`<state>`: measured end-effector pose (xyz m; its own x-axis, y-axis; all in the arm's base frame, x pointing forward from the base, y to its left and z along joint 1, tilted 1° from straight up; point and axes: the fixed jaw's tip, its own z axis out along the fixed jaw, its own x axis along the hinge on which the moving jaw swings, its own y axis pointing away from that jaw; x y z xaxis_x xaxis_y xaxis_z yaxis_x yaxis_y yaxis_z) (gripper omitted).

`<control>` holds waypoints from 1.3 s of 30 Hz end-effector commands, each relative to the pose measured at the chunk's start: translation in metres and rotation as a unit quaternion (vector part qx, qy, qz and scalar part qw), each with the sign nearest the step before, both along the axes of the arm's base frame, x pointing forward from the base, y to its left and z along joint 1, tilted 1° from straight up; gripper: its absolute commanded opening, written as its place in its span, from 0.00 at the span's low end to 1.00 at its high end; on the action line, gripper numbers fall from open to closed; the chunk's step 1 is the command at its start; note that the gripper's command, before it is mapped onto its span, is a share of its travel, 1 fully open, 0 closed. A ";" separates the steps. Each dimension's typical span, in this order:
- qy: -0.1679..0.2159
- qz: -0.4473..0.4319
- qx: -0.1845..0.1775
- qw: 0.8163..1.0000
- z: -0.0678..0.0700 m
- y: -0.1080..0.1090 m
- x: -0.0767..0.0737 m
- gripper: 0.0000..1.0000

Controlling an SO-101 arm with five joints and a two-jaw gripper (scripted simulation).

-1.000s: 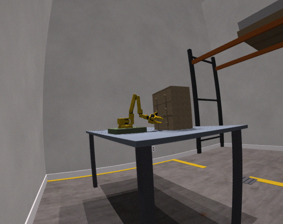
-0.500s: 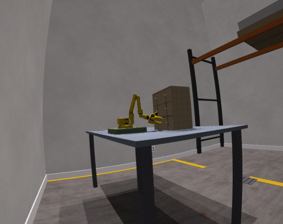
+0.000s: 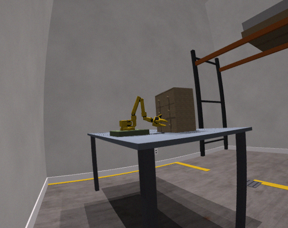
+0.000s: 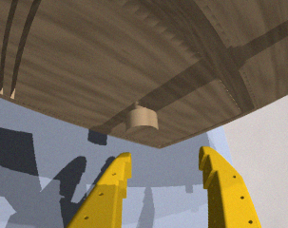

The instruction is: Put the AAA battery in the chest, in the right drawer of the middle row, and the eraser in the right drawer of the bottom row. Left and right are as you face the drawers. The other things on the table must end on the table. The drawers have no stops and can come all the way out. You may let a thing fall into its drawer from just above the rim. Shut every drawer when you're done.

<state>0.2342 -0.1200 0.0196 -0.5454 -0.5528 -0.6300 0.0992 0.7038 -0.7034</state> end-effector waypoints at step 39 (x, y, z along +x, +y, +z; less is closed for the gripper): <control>0.003 0.018 -0.002 1.000 -0.015 -0.002 0.023 0.21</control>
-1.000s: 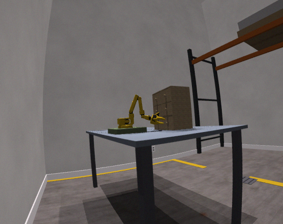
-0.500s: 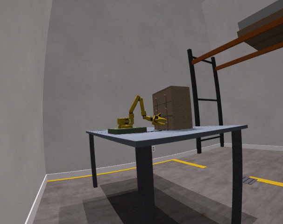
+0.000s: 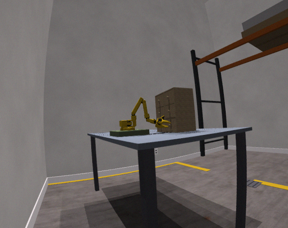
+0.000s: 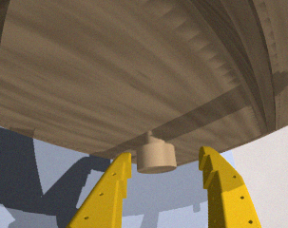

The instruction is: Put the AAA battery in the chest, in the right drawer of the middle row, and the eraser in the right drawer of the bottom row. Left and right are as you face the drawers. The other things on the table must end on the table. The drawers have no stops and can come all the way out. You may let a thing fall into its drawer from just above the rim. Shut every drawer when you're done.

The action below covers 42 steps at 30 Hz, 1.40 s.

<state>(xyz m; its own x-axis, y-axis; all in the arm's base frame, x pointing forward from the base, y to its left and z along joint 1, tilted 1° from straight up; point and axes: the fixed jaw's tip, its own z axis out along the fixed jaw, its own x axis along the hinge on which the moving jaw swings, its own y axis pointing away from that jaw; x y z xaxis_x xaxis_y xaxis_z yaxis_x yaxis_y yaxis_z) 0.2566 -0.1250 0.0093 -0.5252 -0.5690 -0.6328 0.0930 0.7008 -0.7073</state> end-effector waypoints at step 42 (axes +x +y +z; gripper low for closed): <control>0.010 0.013 0.001 1.000 -0.009 0.006 0.002 0.21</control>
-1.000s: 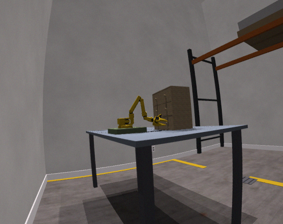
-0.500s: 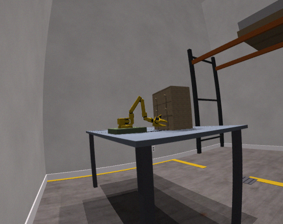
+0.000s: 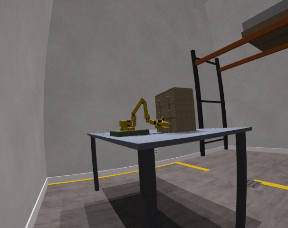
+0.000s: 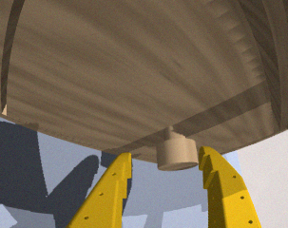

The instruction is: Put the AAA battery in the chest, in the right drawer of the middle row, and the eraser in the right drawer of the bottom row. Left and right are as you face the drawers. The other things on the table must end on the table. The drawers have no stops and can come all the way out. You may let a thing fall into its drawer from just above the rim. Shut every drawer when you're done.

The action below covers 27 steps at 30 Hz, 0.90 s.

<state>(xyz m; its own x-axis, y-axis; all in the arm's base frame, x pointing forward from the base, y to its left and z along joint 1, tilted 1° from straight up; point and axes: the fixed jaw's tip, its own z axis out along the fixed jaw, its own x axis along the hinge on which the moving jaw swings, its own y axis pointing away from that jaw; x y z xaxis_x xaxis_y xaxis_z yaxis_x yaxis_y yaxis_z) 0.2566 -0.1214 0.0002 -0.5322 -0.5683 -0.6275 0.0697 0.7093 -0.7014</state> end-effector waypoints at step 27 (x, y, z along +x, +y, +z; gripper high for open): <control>-0.001 0.007 -0.004 1.000 0.003 0.002 0.003 0.21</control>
